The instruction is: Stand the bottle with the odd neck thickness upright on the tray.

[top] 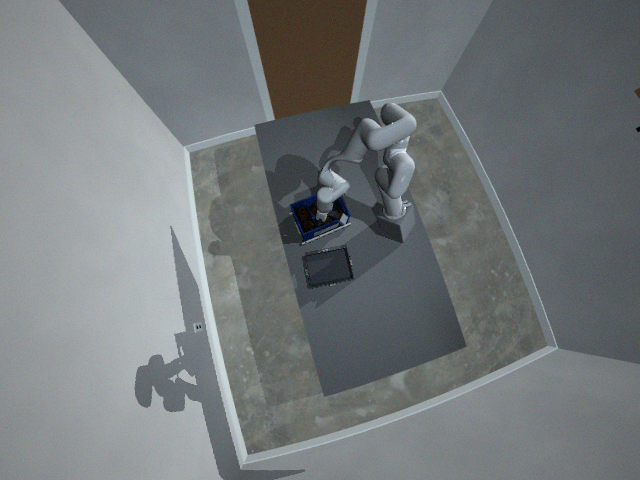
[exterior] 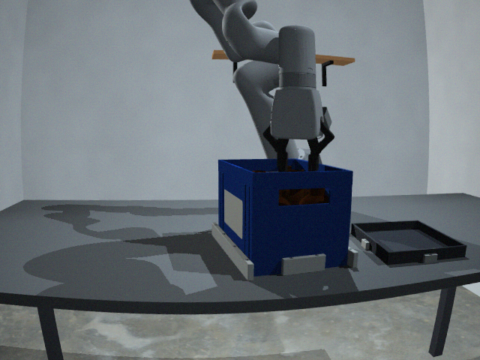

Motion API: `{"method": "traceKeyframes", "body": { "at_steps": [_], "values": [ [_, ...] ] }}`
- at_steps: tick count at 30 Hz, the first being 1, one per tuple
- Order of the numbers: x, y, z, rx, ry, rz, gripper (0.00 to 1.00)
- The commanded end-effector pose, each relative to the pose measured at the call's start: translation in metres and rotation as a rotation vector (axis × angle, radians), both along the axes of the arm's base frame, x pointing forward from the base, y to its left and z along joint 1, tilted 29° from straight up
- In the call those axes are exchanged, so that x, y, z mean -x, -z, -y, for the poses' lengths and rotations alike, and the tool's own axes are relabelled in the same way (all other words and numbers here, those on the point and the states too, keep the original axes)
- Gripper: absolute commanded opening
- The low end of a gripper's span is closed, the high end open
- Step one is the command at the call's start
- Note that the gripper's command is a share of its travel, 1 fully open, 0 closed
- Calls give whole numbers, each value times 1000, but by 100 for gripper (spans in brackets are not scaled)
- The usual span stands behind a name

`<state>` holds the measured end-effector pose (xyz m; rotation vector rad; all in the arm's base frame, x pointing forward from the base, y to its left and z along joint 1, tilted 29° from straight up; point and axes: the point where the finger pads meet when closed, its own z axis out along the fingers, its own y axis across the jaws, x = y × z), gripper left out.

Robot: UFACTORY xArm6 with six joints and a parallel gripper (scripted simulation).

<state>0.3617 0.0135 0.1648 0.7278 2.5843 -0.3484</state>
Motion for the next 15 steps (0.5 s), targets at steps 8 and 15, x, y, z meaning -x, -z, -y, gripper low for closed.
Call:
{"method": "traceKeyframes", "body": {
  "at_steps": [8,15],
  "values": [
    [-4,7,3,-1,-1,3,65],
    [-6,11,5,-1,-1,3,65]
  ]
}}
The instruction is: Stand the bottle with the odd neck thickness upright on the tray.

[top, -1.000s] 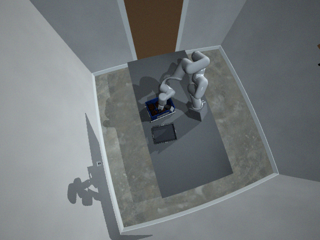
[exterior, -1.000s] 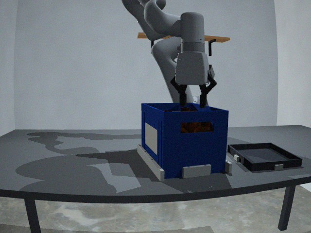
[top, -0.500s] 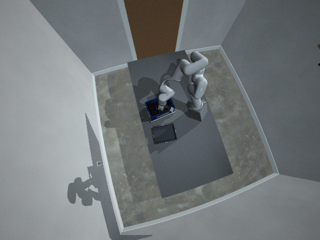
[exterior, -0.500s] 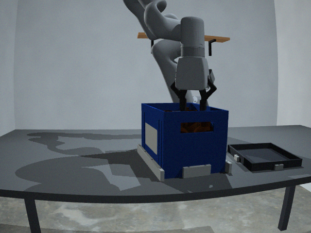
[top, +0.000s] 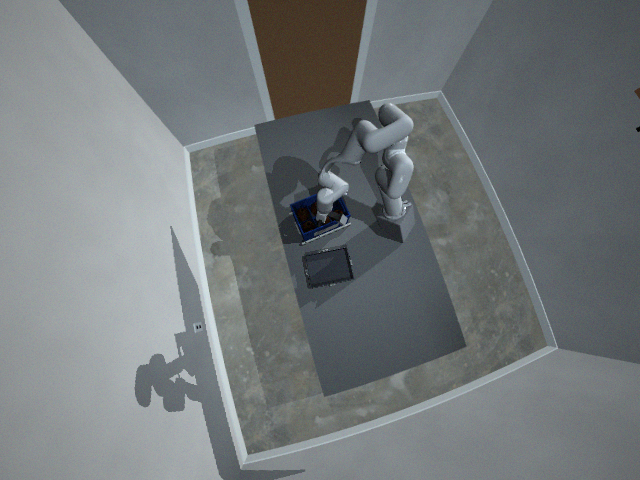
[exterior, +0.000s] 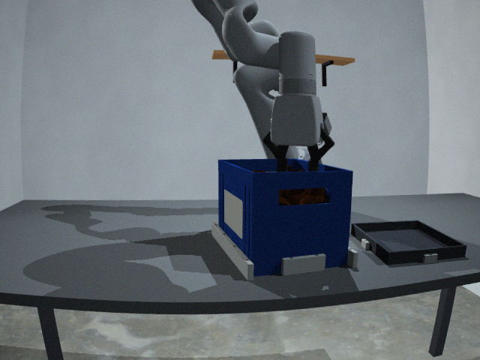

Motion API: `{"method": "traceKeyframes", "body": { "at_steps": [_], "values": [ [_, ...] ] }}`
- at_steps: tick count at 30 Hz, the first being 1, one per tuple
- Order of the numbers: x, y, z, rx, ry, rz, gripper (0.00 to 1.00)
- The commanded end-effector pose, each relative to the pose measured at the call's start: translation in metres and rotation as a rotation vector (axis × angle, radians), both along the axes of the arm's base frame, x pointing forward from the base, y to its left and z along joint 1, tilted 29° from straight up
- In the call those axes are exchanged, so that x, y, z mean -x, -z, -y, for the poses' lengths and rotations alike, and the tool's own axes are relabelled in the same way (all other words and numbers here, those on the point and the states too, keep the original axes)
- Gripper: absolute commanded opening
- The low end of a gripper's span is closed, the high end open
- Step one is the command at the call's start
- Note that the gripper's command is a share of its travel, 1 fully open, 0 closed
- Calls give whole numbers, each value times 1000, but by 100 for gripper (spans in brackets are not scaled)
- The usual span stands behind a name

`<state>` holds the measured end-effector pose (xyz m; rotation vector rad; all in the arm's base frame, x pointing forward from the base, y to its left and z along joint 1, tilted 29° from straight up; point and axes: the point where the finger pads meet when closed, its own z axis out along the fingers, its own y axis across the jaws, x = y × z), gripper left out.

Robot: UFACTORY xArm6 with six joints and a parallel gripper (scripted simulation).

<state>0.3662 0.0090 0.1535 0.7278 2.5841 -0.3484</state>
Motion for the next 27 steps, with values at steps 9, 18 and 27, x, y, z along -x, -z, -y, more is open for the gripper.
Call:
{"method": "traceKeyframes", "body": {
  "at_steps": [9,18,27],
  "values": [
    [-2,2,1,-1,-1,3,65],
    [-2,2,1,-1,-1,3,65],
    [-2,2,1,-1,-1,3,0]
  ]
}}
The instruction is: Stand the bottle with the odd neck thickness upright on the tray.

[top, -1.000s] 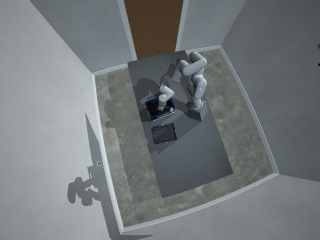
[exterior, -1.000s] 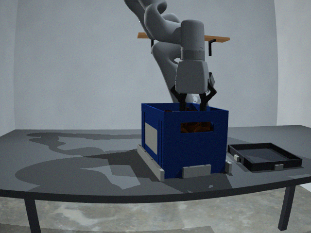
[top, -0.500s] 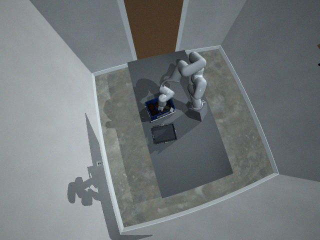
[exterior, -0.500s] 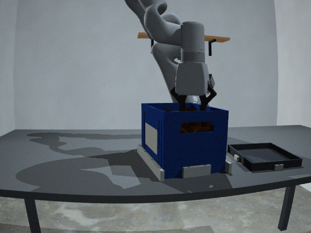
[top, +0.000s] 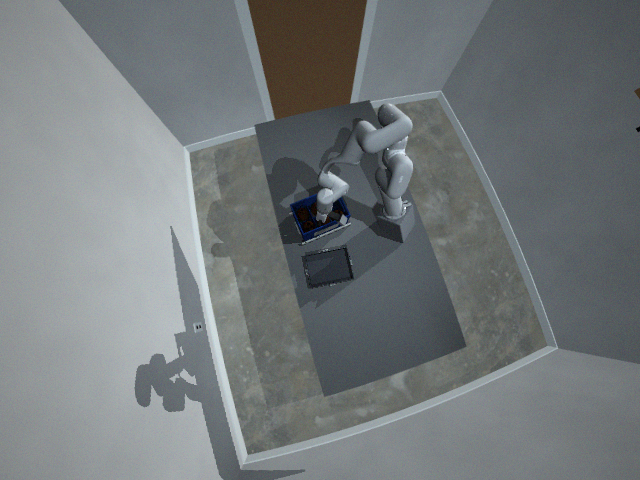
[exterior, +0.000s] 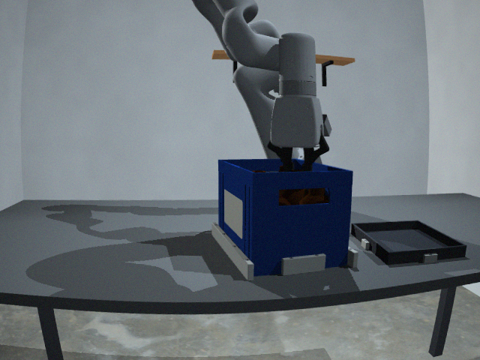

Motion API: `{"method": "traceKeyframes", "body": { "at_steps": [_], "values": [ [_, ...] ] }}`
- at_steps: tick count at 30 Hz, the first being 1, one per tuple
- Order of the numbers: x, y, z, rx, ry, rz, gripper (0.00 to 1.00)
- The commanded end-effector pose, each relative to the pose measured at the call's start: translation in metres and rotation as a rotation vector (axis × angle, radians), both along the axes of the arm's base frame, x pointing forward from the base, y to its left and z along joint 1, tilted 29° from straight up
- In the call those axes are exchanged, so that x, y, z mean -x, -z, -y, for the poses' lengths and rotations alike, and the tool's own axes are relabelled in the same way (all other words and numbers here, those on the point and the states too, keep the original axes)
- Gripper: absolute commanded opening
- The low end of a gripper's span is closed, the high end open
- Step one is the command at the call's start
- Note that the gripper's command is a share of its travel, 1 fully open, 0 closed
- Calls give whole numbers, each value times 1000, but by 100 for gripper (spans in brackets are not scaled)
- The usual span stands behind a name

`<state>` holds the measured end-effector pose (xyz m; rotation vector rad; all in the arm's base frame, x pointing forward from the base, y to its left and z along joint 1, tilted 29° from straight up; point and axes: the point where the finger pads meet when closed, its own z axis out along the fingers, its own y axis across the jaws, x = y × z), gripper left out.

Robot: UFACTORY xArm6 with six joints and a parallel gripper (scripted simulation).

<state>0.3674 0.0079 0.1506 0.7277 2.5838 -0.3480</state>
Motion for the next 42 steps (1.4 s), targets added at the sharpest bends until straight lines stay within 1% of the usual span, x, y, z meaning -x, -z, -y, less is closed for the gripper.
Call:
{"method": "traceKeyframes", "body": {
  "at_steps": [1,40,41,42],
  "values": [
    [-1,-1,0,-1,-1,3,0],
    [-1,-1,0,-1,-1,3,0],
    [-1,-1,0,-1,-1,3,65],
    [-1,-1,0,-1,-1,3,65]
  ]
}}
